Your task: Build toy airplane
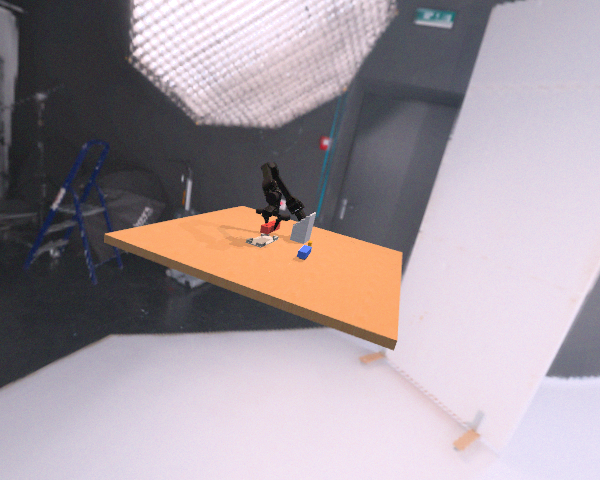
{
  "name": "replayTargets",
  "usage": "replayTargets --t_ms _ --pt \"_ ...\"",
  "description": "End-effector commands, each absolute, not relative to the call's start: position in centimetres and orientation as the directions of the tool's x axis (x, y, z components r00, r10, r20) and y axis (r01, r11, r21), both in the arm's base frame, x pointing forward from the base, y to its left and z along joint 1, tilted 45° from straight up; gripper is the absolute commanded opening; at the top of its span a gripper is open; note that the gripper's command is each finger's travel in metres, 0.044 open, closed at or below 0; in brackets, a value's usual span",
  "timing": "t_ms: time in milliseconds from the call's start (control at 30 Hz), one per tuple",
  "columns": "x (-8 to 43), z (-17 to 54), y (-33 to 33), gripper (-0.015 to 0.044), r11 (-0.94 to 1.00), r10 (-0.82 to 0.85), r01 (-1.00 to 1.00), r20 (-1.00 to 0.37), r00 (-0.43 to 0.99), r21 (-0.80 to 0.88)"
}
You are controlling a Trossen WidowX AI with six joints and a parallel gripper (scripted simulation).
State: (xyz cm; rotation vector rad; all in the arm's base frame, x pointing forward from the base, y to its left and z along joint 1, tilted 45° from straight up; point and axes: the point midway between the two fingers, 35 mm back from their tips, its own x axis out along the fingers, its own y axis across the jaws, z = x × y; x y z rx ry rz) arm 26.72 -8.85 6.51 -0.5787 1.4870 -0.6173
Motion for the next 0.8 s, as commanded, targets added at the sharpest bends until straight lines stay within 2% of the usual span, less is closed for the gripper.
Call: replayTargets --t_ms 0,267,500,767 --pt "26.4 6.9 -9.9 0.0000 0.714 -0.700 0.031 -0.714 -0.009 -0.700" --pt "25.6 7.7 -11.7 0.0000 0.702 -0.710 0.052 -0.704 -0.014 -0.710" --pt "25.6 7.7 -11.7 0.0184 0.702 -0.710 0.052 -0.704 -0.014 -0.710" --pt "25.6 7.7 -11.7 0.0195 0.702 -0.710 0.052 -0.704 -0.014 -0.710"
